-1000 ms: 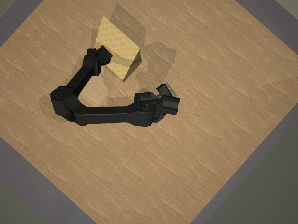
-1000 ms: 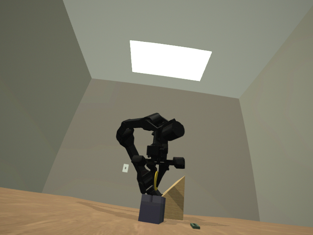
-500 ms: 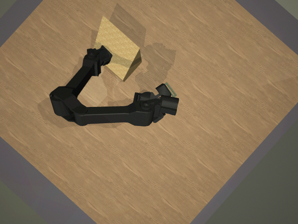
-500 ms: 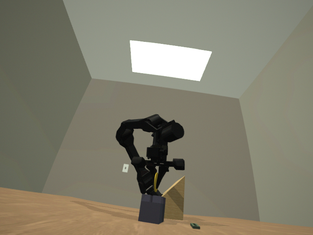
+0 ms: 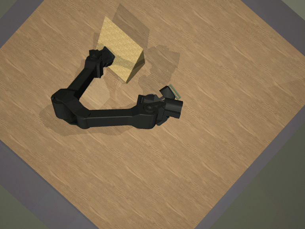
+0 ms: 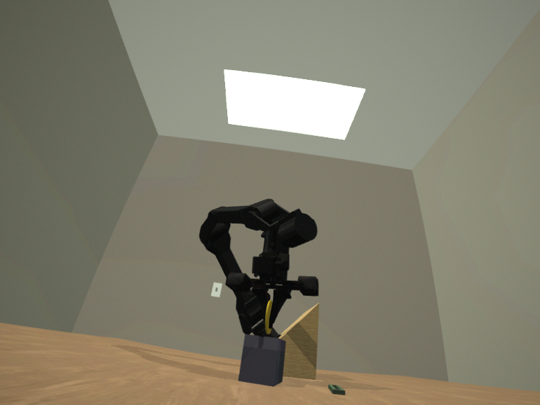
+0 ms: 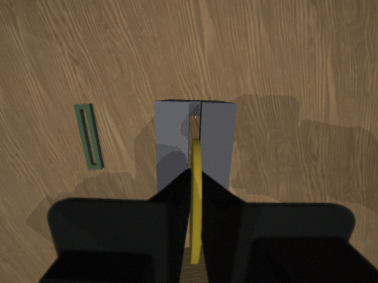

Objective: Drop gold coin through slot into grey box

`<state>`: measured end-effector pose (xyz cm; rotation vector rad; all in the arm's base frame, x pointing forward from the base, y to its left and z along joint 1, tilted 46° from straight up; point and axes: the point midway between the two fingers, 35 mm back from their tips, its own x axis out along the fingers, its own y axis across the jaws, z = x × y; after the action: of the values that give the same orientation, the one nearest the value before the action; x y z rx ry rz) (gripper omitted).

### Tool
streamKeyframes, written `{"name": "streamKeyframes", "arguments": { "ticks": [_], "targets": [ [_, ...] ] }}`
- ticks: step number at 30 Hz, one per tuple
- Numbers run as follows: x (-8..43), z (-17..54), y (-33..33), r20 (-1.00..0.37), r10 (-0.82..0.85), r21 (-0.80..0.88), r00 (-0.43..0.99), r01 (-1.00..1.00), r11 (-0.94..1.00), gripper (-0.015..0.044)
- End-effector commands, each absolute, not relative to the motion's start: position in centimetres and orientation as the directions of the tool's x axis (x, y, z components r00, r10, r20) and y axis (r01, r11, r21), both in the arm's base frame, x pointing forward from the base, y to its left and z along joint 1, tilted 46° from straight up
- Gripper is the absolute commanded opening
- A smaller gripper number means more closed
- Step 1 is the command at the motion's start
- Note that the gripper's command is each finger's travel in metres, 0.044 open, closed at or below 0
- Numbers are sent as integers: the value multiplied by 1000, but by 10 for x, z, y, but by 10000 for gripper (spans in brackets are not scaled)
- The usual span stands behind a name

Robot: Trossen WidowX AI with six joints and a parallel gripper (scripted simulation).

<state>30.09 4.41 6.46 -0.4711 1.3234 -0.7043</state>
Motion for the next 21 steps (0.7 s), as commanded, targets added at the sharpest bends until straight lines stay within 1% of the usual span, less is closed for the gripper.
{"name": "streamKeyframes", "arguments": {
  "ticks": [1, 11, 17, 21],
  "targets": [
    [299, 63, 42, -704, -705, -683, 88, 189, 705, 0],
    [300, 60, 39, -703, -705, -683, 89, 190, 705, 0],
    [301, 62, 41, -707, -701, -678, 89, 195, 709, 157],
    [301, 62, 41, -707, -701, -678, 89, 195, 709, 161]
  ]
}}
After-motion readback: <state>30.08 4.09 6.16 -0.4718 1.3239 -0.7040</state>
